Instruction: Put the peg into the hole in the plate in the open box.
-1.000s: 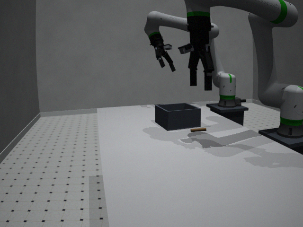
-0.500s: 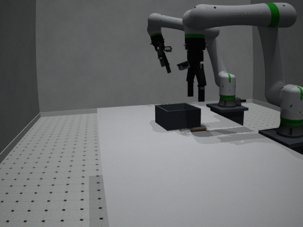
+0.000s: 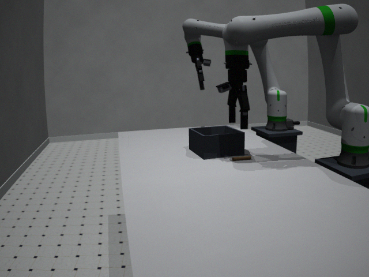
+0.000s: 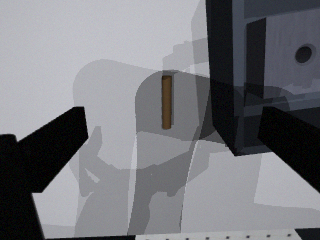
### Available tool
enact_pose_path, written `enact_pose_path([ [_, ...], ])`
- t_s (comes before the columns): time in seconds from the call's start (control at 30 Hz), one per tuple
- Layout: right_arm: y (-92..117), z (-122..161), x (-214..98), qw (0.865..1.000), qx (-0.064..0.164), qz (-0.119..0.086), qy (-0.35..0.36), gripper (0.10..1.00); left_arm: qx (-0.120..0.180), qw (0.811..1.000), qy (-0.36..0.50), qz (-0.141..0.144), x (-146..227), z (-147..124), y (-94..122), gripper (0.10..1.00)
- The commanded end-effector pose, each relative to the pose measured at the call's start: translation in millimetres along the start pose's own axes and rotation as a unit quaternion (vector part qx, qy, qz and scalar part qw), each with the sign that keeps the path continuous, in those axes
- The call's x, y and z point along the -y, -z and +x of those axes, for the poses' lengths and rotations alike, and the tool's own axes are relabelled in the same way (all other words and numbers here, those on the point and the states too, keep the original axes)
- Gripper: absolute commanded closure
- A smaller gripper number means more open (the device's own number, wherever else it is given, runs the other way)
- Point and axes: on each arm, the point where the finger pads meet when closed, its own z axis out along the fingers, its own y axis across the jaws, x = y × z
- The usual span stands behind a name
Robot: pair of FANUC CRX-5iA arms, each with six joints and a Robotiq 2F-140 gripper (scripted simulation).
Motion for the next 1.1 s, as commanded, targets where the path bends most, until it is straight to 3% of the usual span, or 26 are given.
enact_pose_path([
  [0.0,13,4,25,0.998,0.017,0.008,0.052,0.098,-0.006,1.0,0.003,-0.003,-1,4,5,0.098],
  [0.4,36,21,92,0.985,0.041,0.036,0.166,0.098,-0.006,1.0,0.003,-0.003,-1,4,5,0.098],
  [0.47,36,21,92,0.985,0.041,0.036,0.166,0.098,-0.006,1.0,0.003,-0.003,-1,4,5,0.098],
  [1.07,67,67,188,0.938,0.052,0.091,0.332,0.098,-0.006,1.0,0.003,-0.003,-1,4,5,0.098],
])
